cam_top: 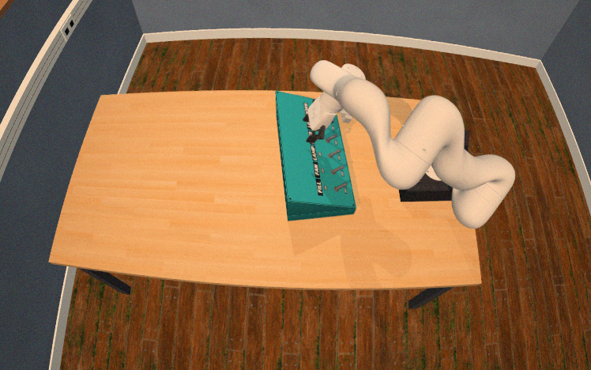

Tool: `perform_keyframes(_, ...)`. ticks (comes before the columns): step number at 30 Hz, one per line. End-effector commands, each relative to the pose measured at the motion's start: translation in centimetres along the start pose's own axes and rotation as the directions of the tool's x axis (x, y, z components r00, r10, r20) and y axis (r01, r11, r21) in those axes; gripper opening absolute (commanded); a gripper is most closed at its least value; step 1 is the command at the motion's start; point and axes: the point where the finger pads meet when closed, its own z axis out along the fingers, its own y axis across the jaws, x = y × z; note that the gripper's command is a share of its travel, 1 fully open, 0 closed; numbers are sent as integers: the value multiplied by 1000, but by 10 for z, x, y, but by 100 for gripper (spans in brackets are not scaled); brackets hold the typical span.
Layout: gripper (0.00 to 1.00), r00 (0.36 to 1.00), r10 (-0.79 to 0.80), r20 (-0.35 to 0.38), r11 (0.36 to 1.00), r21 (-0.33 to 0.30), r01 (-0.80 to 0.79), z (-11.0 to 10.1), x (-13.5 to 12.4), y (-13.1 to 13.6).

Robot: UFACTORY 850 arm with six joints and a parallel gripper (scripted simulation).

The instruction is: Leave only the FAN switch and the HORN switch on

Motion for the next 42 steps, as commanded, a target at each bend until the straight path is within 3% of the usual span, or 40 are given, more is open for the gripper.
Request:
perform_keyframes(1, 100, 1000, -1, 1, 1000, 0, 1, 0, -1, -10)
perform_keyframes(42, 100, 1000, -1, 1, 1000, 0, 1, 0, -1, -14)
